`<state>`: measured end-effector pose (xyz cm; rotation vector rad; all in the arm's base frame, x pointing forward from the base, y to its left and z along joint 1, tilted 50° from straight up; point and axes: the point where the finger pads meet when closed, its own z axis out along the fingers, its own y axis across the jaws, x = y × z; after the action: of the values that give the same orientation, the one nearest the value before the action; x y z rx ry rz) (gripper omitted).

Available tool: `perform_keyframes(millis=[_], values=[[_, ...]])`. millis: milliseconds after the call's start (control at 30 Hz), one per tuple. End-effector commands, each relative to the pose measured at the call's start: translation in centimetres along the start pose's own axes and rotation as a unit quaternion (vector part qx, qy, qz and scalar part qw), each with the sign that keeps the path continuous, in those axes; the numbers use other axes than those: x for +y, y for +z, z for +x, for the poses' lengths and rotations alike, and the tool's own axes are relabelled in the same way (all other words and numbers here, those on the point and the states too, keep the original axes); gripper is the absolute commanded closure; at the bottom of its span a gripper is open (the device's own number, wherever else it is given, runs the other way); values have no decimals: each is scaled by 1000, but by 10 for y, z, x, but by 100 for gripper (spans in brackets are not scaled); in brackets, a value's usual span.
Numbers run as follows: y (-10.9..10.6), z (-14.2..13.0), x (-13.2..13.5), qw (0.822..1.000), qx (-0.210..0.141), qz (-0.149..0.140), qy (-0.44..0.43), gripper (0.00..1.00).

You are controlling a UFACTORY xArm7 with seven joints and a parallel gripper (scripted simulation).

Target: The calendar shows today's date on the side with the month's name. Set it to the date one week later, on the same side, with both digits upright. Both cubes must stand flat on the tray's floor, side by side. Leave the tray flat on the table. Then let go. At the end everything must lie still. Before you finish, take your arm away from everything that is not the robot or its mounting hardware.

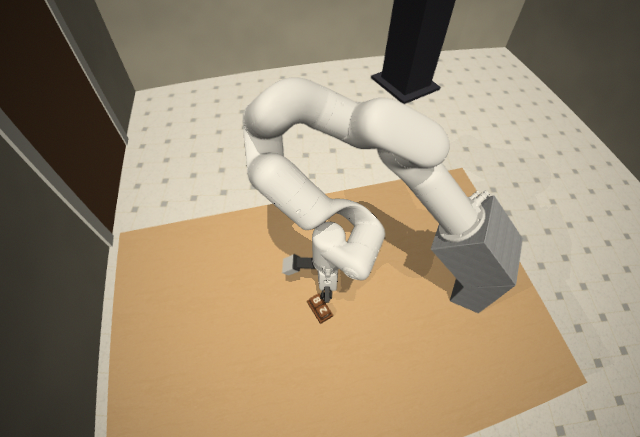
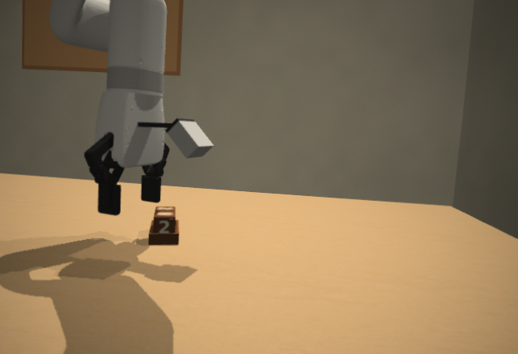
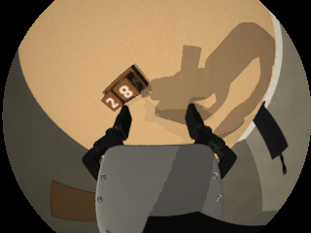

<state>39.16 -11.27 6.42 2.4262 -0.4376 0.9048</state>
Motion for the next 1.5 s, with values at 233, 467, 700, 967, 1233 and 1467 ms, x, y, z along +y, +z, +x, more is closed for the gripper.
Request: perform_keyframes(millis=[233, 467, 700, 967, 1233, 1467], values=[[0, -4, 30, 998, 3, 4, -61, 0], [0, -5, 32, 996, 3, 4, -89, 0], [0, -9, 58, 993, 3, 3, -119, 0], [11, -9, 58, 993, 3, 3, -119, 0], [26, -9, 58, 993, 3, 3, -119, 0], [28, -9, 58, 993, 3, 3, -119, 0]])
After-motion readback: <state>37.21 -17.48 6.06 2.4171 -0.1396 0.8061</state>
